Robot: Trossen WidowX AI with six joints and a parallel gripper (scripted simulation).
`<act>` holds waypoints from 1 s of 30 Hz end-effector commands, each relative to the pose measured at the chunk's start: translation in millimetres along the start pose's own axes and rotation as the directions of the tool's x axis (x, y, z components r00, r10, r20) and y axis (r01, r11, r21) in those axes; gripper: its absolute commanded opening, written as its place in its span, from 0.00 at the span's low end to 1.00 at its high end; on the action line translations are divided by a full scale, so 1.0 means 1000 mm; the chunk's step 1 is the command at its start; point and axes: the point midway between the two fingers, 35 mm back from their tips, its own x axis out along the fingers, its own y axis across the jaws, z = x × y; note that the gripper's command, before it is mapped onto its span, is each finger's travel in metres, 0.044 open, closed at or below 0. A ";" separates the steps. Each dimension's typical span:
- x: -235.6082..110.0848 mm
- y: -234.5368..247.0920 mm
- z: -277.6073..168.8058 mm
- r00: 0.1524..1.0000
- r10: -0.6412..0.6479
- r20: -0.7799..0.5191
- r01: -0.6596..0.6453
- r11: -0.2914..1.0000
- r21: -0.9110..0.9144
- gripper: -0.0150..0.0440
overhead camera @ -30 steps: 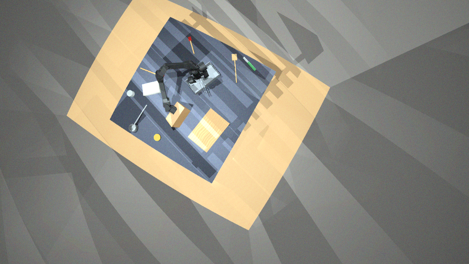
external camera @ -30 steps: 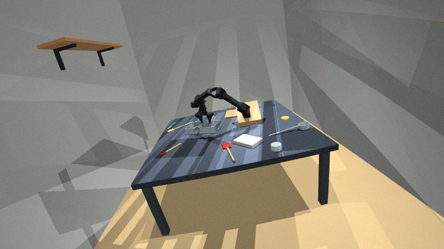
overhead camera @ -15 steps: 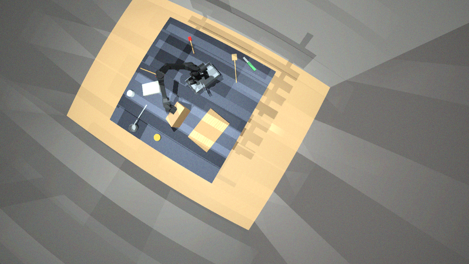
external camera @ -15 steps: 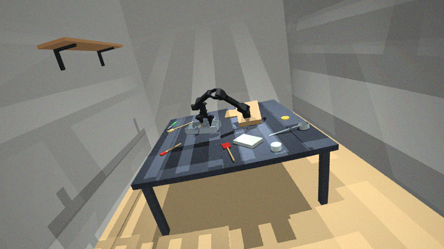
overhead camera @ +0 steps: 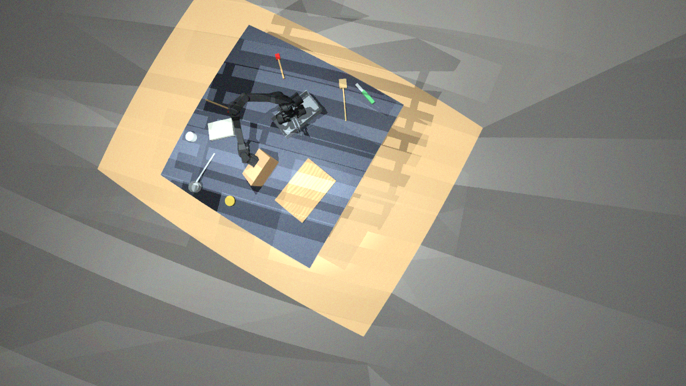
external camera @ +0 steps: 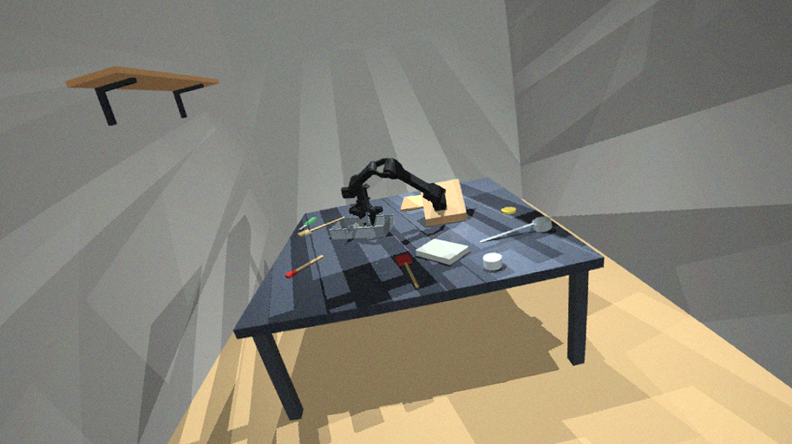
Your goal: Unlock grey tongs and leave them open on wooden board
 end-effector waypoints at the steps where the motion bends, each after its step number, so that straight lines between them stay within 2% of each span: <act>1: 0.000 0.000 0.000 1.000 0.001 0.000 -0.001 1.000 -0.001 0.51; 2: 0.000 0.000 0.000 1.000 0.001 0.000 -0.001 1.000 -0.001 0.47; 15: 0.000 0.000 0.000 1.000 0.001 0.000 -0.001 1.000 -0.001 0.32; 21: -0.003 0.000 0.000 1.000 0.000 -0.001 0.000 1.000 -0.001 0.05; 22: -0.007 -0.002 0.000 1.000 0.000 -0.001 0.000 1.000 0.000 0.01; 25: -0.033 -0.006 0.001 1.000 -0.002 -0.003 0.002 1.000 0.001 0.00; 30: -0.106 -0.005 0.000 1.000 -0.001 -0.005 0.001 1.000 0.004 0.00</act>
